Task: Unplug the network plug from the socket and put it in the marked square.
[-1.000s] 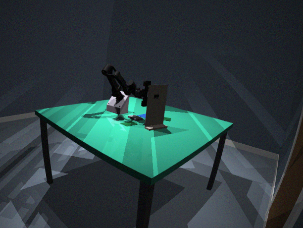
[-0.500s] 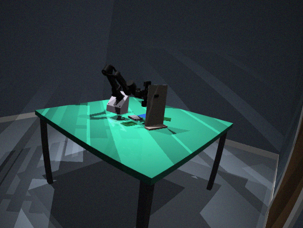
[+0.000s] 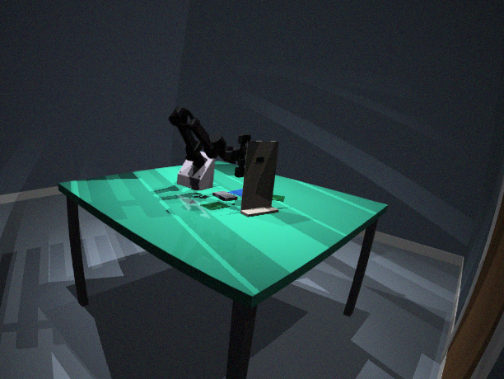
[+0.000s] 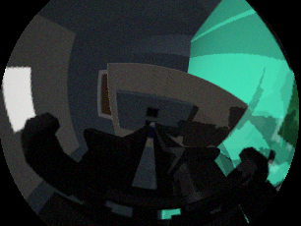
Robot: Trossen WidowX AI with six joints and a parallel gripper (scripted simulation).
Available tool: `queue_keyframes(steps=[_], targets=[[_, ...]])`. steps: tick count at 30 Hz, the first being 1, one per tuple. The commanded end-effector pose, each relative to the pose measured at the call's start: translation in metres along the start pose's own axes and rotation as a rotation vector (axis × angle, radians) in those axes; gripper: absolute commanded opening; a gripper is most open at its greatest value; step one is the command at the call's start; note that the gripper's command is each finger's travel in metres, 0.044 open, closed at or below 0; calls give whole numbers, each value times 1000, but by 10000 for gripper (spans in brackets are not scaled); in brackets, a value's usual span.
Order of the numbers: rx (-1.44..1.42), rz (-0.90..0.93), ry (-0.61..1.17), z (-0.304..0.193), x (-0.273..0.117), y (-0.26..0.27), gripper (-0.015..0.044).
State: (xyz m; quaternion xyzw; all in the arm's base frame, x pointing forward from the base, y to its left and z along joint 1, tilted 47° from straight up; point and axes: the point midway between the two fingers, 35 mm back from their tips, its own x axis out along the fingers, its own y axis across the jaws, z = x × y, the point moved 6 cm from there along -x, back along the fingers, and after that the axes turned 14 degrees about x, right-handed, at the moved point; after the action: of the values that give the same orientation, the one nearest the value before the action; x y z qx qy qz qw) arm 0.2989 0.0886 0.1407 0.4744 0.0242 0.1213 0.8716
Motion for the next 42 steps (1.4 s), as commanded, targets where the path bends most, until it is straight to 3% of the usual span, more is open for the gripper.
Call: queue_keyframes(steps=[1, 42], targets=[[6, -2, 1, -1, -4, 0, 0], [7, -15, 10, -9, -28, -1, 0]])
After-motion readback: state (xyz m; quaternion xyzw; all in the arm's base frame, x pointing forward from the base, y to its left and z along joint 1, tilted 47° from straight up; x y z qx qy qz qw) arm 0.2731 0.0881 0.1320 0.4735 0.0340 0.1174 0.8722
